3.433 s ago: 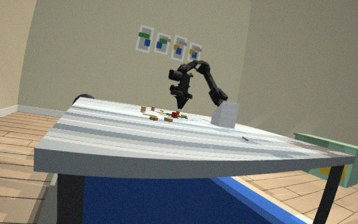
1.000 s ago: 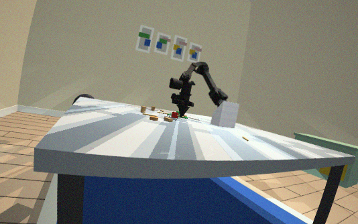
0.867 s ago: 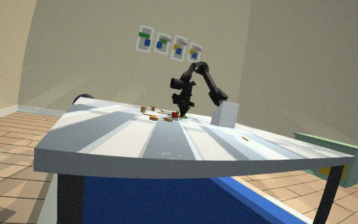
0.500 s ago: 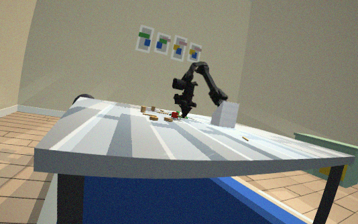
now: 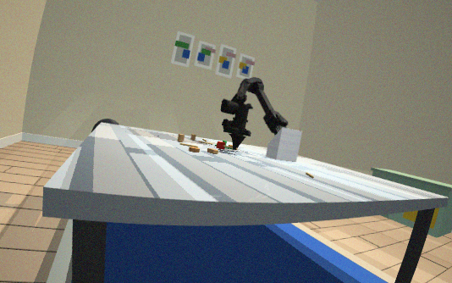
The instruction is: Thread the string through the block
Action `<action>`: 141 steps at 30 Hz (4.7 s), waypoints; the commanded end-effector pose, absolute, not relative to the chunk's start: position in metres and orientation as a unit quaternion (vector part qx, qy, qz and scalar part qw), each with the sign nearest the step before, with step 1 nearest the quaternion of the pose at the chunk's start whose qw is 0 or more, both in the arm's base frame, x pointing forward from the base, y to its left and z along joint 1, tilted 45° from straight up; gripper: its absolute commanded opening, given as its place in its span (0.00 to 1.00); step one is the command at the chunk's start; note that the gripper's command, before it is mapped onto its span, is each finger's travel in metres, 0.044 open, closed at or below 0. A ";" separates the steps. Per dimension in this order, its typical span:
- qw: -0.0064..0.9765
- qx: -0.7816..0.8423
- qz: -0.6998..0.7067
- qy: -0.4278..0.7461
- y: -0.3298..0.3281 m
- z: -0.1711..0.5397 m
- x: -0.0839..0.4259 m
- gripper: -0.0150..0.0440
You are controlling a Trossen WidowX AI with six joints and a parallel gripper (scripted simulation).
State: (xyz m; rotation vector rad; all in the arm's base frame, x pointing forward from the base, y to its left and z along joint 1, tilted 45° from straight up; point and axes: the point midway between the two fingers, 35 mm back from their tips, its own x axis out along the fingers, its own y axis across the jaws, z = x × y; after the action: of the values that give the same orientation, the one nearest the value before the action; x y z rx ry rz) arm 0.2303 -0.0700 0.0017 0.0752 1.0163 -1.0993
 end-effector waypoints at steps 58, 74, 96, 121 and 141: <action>0.721 0.143 -0.557 0.387 -0.016 -0.047 0.232 0.25; 0.717 0.135 -0.563 0.388 -0.019 -0.062 0.228 0.34; 0.723 0.138 -0.556 0.387 0.038 -0.009 0.227 0.88; 0.724 0.136 -0.555 0.387 0.057 0.009 0.226 1.00; 0.724 0.136 -0.555 0.387 0.057 0.009 0.226 1.00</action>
State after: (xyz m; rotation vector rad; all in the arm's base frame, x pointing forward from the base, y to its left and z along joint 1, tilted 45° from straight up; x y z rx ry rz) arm 0.2257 0.0564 0.0088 0.2993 0.8532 -1.2264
